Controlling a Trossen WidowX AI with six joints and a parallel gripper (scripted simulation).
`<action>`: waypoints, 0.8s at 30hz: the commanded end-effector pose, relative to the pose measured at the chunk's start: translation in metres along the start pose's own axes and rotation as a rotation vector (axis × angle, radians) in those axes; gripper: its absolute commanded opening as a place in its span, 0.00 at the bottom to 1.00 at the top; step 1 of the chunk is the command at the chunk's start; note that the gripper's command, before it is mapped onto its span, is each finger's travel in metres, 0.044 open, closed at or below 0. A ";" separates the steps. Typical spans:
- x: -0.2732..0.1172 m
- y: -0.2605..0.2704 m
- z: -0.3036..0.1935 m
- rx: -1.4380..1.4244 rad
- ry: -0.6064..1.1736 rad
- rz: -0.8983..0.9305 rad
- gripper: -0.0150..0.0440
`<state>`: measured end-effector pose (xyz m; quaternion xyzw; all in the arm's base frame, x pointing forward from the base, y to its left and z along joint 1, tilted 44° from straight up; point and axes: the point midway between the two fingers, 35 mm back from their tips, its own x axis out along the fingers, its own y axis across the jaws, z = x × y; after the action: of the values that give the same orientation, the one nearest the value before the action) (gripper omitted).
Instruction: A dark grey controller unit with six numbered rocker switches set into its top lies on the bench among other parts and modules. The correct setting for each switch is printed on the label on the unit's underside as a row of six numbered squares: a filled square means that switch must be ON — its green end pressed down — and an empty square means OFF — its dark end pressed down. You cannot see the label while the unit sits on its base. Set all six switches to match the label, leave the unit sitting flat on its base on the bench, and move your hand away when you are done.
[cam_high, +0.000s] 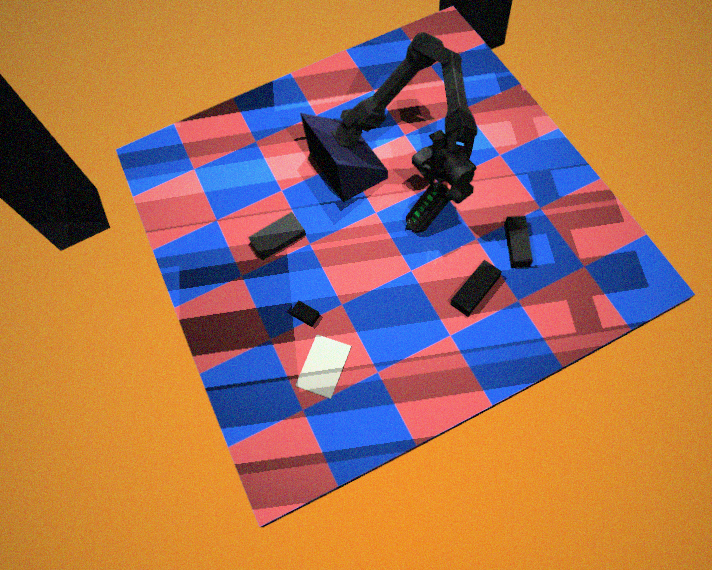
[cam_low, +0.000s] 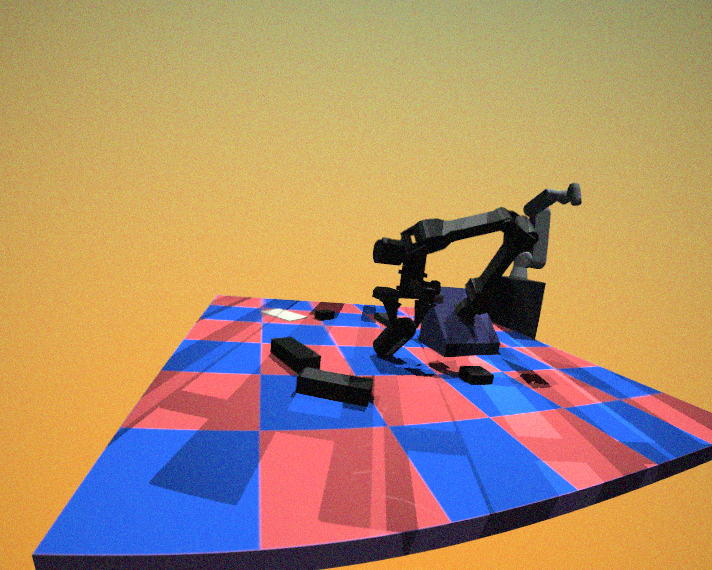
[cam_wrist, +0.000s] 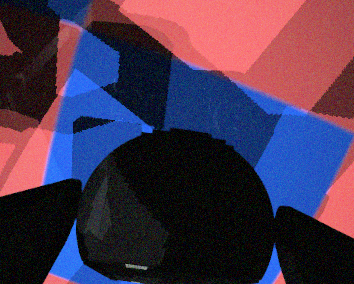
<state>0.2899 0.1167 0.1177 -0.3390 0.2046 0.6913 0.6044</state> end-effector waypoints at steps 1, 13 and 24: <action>0.005 0.003 -0.001 0.012 0.009 0.010 0.83; 0.011 0.003 0.006 0.011 0.009 0.010 0.83; 0.016 0.003 0.012 0.011 0.008 0.010 0.83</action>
<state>0.2863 0.1364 0.1191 -0.3374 0.2017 0.6933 0.6041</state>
